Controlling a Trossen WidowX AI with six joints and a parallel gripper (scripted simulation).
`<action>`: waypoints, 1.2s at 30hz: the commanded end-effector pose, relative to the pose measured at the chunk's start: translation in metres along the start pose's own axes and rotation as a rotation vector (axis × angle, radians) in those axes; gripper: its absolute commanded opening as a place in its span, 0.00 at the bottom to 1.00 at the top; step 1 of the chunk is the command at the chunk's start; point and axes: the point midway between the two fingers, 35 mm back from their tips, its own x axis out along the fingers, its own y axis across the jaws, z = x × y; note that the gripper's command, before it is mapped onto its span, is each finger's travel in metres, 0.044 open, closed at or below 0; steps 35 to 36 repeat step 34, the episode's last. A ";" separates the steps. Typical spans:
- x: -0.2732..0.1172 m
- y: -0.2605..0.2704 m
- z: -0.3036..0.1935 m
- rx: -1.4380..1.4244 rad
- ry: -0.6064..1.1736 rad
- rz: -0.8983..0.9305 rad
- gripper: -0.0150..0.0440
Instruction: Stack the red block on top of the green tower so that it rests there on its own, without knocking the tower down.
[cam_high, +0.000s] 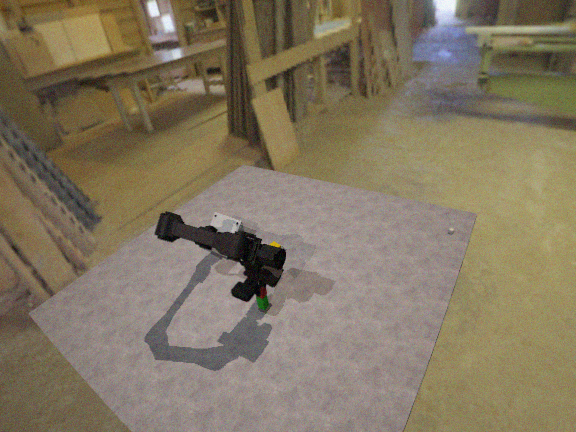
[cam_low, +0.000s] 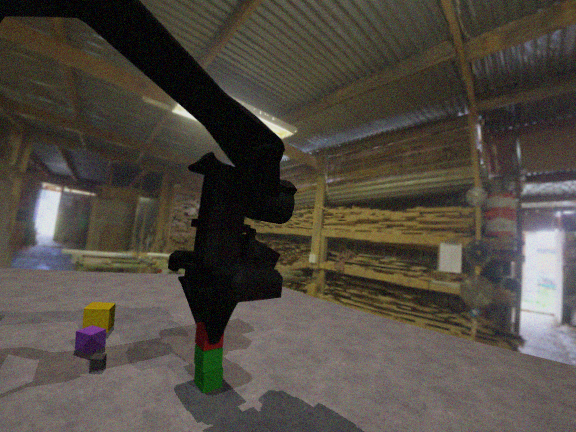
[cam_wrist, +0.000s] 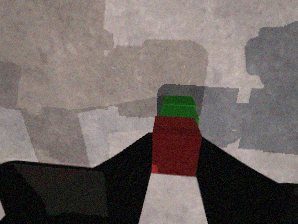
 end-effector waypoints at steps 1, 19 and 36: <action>0.001 0.000 0.000 0.002 0.000 0.000 0.43; 0.001 0.000 0.000 0.002 0.000 0.000 1.00; 0.001 0.000 0.000 0.002 0.000 0.000 1.00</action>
